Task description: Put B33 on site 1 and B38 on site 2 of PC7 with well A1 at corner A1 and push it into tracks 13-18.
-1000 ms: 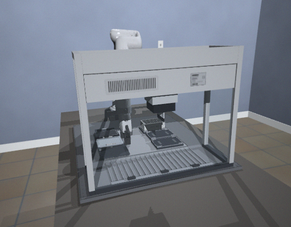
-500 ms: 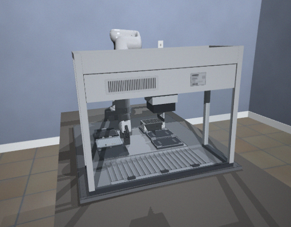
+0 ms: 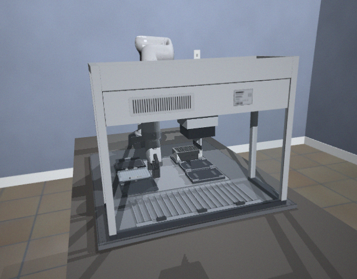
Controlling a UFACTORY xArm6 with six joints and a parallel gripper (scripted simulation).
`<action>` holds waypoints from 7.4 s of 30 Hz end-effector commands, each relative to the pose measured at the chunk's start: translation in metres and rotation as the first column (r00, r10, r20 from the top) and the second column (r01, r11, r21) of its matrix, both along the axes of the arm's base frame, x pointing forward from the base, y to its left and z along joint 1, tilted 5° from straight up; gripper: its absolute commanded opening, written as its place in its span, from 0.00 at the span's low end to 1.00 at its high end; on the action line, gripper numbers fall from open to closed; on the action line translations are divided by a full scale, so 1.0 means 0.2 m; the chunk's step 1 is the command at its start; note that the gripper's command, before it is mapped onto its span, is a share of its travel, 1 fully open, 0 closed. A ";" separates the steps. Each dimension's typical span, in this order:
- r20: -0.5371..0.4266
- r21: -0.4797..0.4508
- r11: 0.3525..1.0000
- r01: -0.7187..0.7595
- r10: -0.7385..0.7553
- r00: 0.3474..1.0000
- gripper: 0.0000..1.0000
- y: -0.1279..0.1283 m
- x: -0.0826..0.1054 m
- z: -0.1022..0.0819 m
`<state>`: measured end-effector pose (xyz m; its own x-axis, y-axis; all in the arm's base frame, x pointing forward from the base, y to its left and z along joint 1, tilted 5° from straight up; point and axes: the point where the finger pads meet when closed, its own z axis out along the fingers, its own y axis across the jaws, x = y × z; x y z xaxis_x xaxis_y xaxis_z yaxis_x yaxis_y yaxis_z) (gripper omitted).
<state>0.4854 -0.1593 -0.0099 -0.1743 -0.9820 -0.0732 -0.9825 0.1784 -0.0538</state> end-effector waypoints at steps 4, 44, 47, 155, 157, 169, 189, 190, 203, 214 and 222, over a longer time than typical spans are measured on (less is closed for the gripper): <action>0.004 -0.002 1.000 0.000 0.000 1.000 1.00 0.02 0.01 0.01; 0.004 -0.002 1.000 0.000 0.000 1.000 1.00 0.02 0.00 0.20; 0.004 -0.002 1.000 0.000 0.000 1.000 1.00 0.02 0.00 0.23; 0.004 -0.003 1.000 0.000 0.000 1.000 1.00 -0.96 -0.20 0.51; 0.004 -0.003 1.000 0.000 0.000 1.000 1.00 -0.97 -0.20 0.51; 0.004 -0.003 1.000 0.000 0.000 1.000 1.00 -0.96 -0.20 0.51; 0.004 -0.003 1.000 0.000 0.000 1.000 1.00 -0.96 -0.19 0.36; 0.004 -0.003 1.000 0.000 0.000 1.000 1.00 -0.95 -0.18 0.35; 0.004 -0.003 1.000 0.000 0.000 1.000 1.00 -0.95 -0.18 0.26; 0.004 -0.003 1.000 0.000 0.000 1.000 1.00 -0.94 -0.17 0.17; 0.004 -0.003 1.000 0.000 0.000 1.000 1.00 -0.94 -0.17 0.12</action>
<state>0.4498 -0.3463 0.0153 -0.1742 -0.9820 -0.0736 -0.9825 0.1783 -0.0531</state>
